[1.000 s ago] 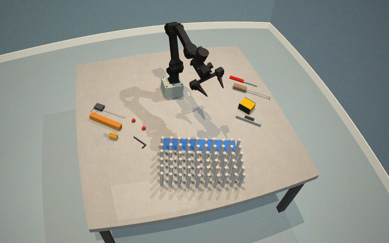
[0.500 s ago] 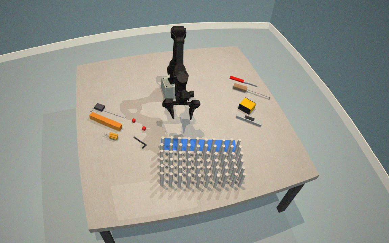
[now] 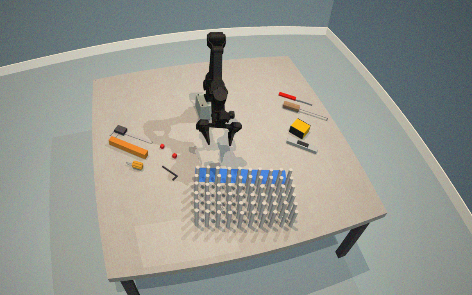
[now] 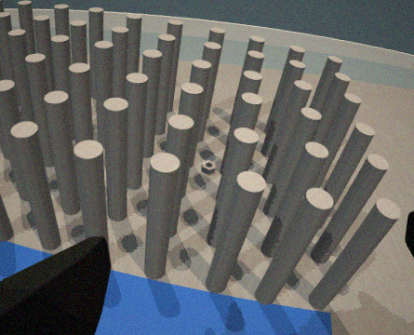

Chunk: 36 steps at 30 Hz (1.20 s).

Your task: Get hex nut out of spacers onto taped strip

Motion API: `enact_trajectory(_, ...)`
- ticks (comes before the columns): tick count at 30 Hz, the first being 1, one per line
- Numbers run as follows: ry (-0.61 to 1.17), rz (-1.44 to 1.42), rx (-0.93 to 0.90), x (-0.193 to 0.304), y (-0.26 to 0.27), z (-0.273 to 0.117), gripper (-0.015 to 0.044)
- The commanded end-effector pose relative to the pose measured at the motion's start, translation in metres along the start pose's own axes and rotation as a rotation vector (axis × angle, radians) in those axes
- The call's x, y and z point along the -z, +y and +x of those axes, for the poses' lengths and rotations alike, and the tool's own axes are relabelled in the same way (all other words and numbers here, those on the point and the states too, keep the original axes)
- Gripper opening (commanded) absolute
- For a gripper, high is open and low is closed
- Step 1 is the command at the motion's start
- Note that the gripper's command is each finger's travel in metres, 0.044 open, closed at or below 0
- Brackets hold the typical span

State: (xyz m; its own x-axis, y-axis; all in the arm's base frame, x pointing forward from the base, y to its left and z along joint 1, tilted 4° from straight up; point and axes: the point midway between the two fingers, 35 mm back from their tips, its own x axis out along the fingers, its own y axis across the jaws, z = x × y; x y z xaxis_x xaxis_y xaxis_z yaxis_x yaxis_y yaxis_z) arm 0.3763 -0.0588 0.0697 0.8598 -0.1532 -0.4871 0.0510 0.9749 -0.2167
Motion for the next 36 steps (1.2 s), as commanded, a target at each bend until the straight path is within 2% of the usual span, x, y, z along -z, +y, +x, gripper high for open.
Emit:
enact_trajectory(1,0.01,-0.004,0.004,0.004,0.0,0.001,0.044)
enact_trajectory(22,0.011,-0.019,-0.003,0.003,0.002,0.001,0.044)
enact_trajectory(29,0.0,-0.597,-0.244,-0.023,0.108,0.002,0.044)
enact_trajectory(36,-0.118,-1.198,-0.475,-0.035,0.217,-0.029,0.044)
